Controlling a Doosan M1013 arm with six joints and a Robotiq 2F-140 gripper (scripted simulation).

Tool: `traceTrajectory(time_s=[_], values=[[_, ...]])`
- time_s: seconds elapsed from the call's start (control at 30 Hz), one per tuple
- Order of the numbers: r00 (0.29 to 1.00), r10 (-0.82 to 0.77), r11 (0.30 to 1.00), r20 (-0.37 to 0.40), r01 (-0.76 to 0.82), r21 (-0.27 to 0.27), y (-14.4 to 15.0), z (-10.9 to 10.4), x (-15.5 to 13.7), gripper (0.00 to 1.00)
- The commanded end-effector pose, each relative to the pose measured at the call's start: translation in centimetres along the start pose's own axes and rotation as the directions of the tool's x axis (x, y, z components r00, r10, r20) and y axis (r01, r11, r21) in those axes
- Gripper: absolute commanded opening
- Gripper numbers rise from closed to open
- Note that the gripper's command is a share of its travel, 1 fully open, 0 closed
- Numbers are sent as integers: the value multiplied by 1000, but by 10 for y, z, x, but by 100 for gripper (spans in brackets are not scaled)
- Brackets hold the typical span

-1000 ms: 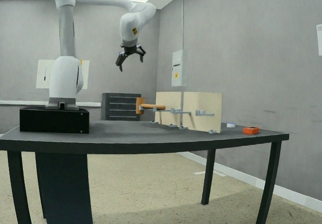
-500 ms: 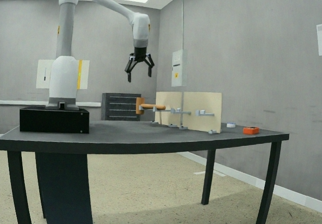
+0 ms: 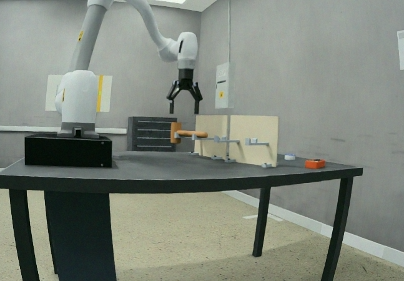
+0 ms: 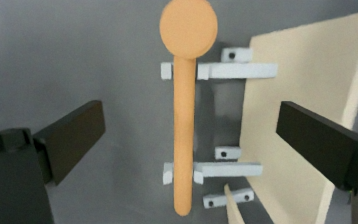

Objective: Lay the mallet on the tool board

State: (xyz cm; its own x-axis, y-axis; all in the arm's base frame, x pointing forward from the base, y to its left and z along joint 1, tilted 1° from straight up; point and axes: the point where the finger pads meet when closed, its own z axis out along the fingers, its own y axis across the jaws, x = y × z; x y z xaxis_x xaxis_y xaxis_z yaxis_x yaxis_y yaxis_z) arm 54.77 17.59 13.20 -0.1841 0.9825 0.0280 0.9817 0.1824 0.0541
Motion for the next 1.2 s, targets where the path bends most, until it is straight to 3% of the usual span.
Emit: traceTrajectory(time_s=[0.0,0.13,0.27,0.33,0.43,0.77,0.8,1.17], values=[[999,3,1000,37,-4,26,2,5,-1,100],[999,3,1000,36,-4,28,2,13,-1,100],[1000,2,999,30,-3,37,-4,71,-2,100],[1000,2,999,30,-3,37,-4,71,-2,100],[1000,2,999,29,-3,37,-5,102,-2,100],[1000,2,999,29,-3,37,-5,102,-2,100],[1000,2,999,29,-3,37,-5,102,-2,10],[1000,2,999,29,-3,37,-5,102,-2,10]])
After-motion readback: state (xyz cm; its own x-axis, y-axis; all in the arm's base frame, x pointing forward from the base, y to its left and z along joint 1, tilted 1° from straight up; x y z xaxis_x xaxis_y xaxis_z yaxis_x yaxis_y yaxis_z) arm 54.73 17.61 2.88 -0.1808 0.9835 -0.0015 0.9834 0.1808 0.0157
